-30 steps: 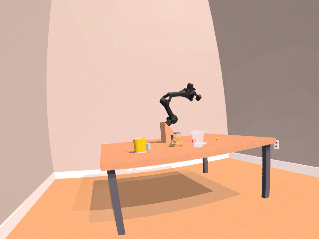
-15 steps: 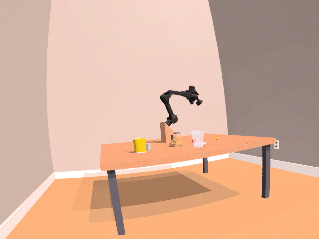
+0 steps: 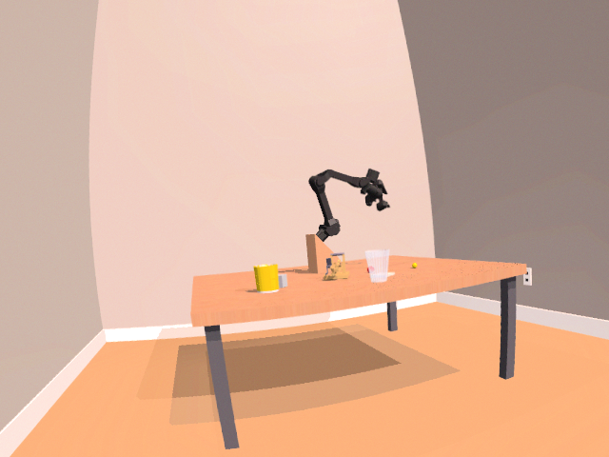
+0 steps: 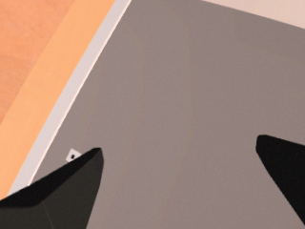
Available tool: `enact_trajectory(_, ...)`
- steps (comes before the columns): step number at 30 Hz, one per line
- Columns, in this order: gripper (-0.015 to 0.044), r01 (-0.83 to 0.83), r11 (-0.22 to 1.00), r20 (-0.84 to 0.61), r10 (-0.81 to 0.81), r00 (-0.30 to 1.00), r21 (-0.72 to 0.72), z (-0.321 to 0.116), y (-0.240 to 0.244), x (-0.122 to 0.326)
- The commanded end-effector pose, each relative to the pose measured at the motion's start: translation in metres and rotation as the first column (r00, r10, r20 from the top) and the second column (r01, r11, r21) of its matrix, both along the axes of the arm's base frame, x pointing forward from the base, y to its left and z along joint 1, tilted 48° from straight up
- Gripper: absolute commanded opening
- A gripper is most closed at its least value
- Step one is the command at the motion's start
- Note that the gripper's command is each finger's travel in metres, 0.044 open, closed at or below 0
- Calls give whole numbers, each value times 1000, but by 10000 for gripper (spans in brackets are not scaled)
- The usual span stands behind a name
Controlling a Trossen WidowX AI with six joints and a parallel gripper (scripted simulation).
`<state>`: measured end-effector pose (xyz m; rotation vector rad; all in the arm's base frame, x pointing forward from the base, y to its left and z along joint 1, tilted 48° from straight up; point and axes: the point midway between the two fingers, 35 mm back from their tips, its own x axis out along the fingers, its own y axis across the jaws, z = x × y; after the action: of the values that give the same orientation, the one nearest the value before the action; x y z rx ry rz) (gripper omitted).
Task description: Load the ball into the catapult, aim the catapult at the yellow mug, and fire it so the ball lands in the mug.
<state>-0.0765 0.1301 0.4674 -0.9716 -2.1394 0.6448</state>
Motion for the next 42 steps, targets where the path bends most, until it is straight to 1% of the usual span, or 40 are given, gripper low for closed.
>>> enact_trajectory(1, 440, 19, 996, -27, -21, 999, -83, -6, 18, 2)
enact_trajectory(11, 440, 77, 965, -82, -100, 992, -250, -26, 55, 13)
enact_trajectory(21, 440, 125, 891, -168, -217, 962, -436, -50, 94, 36)
enact_trajectory(28, 440, 183, 860, -152, -286, 946, -476, -61, 112, 54)
enact_trajectory(42, 440, 178, 717, -262, -458, 849, -674, -98, 146, 100)
